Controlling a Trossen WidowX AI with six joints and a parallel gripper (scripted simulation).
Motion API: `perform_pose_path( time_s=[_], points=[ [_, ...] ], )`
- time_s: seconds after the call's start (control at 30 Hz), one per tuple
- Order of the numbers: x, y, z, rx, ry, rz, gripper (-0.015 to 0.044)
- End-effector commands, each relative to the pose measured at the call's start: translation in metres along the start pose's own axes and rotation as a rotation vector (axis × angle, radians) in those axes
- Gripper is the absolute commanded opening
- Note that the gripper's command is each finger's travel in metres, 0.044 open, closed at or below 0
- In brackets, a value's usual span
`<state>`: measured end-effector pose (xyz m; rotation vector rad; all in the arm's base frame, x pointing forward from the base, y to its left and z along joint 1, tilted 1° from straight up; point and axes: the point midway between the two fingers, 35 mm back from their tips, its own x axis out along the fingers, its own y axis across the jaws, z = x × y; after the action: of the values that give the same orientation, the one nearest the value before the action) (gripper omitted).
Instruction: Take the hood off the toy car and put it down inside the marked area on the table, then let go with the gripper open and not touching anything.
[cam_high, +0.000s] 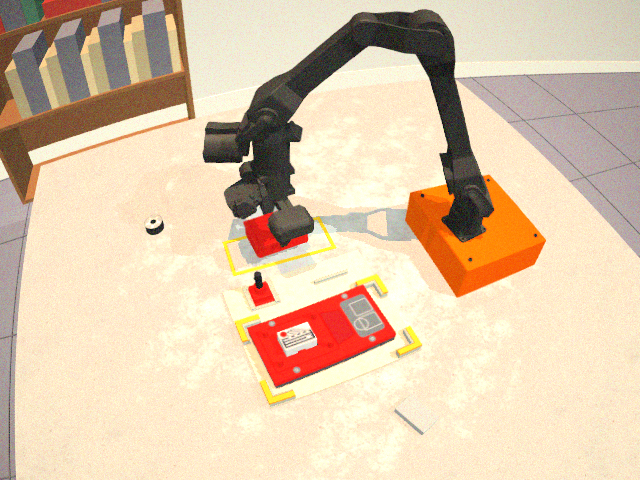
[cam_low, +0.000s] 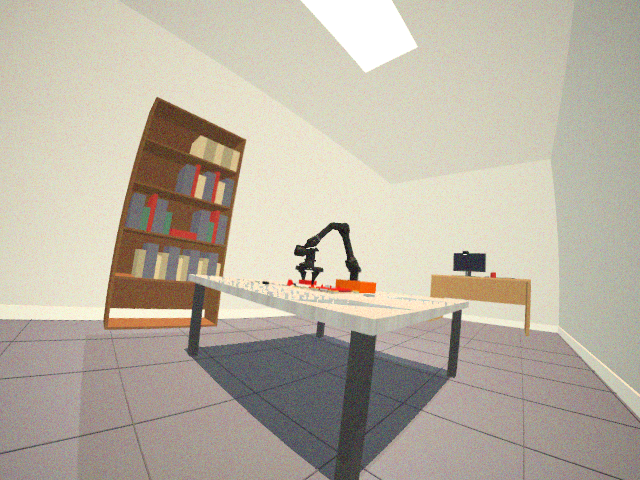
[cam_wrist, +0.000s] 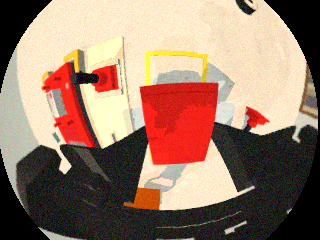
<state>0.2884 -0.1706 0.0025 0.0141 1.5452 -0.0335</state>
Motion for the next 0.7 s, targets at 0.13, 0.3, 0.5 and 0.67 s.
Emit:
perform_pose_path(
  time_s=[0.13,0.3,0.5,0.67],
  points=[
    [0.0040,0.0004,-0.0016,-0.005,0.006,0.001,0.0000],
    [0.0062,0.0004,-0.0016,-0.005,0.006,0.001,0.0000],
    [0.0091,0.0003,-0.0016,-0.005,0.006,0.001,0.0000],
    [0.0116,0.0003,-0.0016,-0.005,0.007,0.001,0.0000]
  ],
)
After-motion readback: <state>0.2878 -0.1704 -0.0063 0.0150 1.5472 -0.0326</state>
